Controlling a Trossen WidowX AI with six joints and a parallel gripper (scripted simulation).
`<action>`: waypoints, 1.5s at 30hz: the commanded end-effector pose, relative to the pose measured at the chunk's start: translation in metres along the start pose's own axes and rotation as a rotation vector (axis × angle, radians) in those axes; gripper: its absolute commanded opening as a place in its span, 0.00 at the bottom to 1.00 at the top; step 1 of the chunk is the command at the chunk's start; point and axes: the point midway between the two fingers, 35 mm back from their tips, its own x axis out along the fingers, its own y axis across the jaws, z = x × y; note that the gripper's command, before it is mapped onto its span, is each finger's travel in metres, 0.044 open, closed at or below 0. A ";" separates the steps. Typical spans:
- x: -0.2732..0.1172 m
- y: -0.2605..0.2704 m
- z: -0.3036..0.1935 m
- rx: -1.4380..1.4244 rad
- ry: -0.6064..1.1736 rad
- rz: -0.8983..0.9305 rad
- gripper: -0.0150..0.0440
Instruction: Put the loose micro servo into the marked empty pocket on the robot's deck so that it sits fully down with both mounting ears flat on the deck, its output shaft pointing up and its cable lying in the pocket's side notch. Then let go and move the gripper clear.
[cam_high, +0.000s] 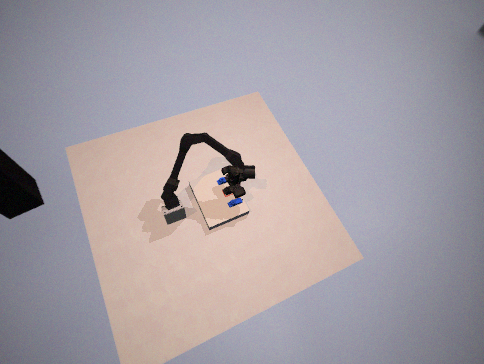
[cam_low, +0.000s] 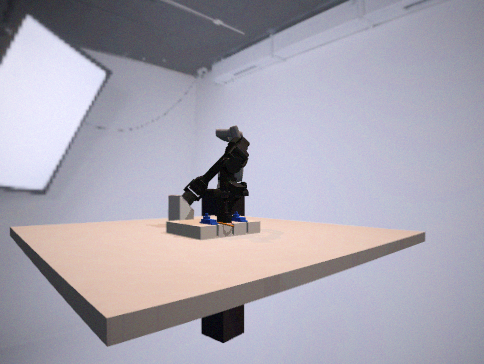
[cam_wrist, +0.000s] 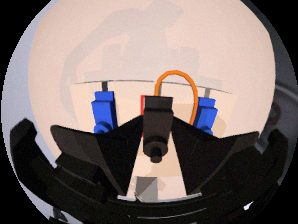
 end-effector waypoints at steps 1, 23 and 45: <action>0.004 0.000 0.000 0.008 -0.002 0.004 0.25; 0.022 0.000 0.000 0.008 -0.003 0.004 0.25; -0.012 -0.001 -0.004 0.008 -0.002 0.003 0.57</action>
